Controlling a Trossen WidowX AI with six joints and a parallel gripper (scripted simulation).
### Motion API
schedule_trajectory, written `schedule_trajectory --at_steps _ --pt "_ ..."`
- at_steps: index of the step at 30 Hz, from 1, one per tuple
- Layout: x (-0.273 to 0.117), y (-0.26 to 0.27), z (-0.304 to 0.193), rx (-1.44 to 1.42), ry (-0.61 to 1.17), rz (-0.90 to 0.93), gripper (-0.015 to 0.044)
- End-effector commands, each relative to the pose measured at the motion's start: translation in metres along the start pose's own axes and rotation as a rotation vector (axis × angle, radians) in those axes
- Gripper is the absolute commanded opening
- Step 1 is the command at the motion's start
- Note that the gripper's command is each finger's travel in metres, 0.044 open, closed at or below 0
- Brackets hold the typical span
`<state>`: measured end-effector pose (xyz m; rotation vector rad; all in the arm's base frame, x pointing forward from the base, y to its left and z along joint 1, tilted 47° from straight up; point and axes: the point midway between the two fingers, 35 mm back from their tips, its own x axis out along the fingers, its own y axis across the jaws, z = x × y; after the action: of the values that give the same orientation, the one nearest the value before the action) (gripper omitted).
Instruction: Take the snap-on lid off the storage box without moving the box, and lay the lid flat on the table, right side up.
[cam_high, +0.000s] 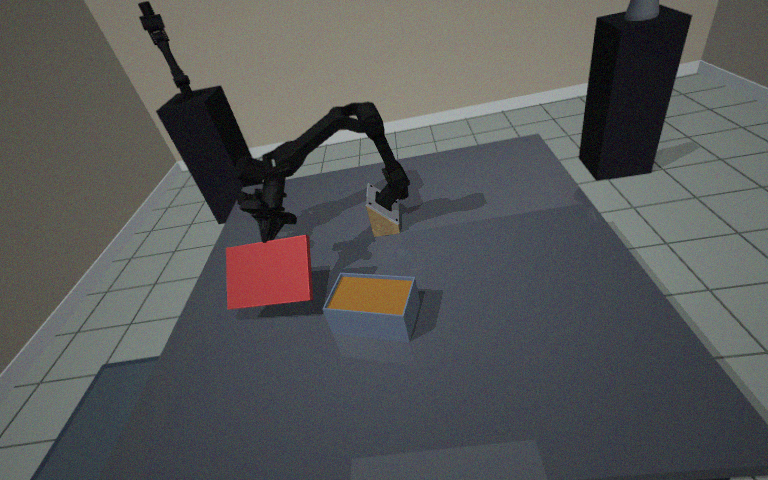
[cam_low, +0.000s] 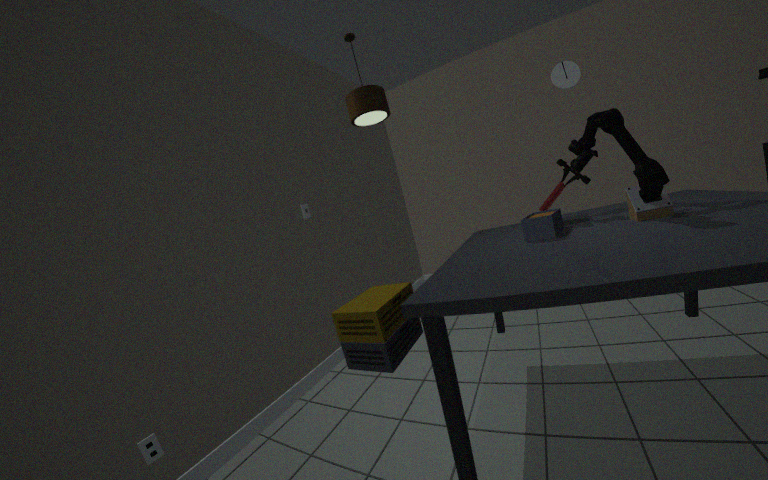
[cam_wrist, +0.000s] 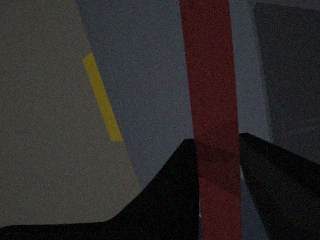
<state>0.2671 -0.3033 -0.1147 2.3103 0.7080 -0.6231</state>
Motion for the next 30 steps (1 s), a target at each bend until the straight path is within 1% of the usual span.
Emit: schedule_trajectory --at_steps 1,30 --pt "0.002 -0.002 0.000 0.001 0.004 0.006 0.0000" --pt "0.017 -0.020 -0.001 0.001 0.004 0.006 0.0000"
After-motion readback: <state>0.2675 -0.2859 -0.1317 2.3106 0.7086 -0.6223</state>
